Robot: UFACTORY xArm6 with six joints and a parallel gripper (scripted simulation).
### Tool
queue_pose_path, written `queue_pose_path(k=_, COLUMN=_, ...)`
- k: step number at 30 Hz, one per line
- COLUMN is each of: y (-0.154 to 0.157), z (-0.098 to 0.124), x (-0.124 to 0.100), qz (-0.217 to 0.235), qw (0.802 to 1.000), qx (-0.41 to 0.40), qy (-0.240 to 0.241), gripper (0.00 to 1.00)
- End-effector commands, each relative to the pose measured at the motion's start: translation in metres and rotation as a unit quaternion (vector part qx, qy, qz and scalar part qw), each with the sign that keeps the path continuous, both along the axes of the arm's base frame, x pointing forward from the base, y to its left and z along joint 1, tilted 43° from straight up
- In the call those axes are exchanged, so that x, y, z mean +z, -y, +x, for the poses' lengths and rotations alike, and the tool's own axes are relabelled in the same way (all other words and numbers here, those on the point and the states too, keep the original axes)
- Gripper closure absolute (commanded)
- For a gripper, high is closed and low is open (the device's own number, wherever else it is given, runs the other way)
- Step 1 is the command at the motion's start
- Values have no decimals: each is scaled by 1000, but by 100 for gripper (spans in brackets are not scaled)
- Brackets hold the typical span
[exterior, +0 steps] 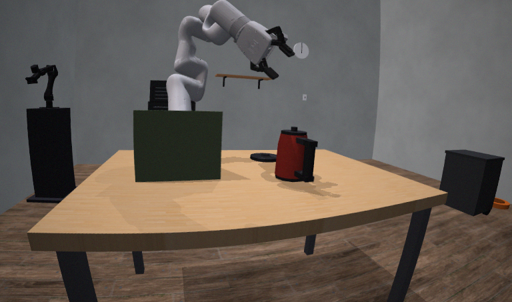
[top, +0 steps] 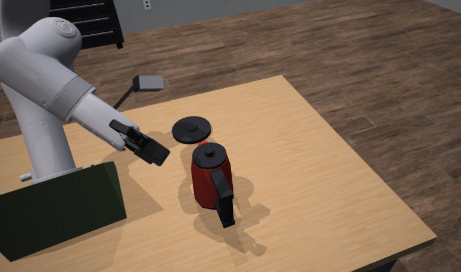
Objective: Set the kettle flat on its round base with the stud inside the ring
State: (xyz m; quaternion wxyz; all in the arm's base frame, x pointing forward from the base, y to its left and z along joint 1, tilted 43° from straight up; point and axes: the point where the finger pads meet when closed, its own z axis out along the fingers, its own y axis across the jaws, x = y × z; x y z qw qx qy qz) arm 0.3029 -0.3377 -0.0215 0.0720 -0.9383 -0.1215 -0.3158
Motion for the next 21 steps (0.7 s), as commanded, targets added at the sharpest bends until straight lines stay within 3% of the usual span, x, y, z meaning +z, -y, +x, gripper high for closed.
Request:
queue_pose_path(k=1, y=2, z=1, x=1, qz=-2, qw=1000, qx=0, qy=1, gripper=0)
queue_pose_path(k=17, y=2, z=1, x=1, qz=-2, qw=1000, qx=0, qy=1, gripper=0)
queue_pose_path(k=18, y=2, z=1, x=1, qz=-2, qw=1000, qx=0, qy=1, gripper=19)
queue_pose_path(k=21, y=2, z=1, x=1, qz=-2, qw=1000, qx=0, qy=1, gripper=19)
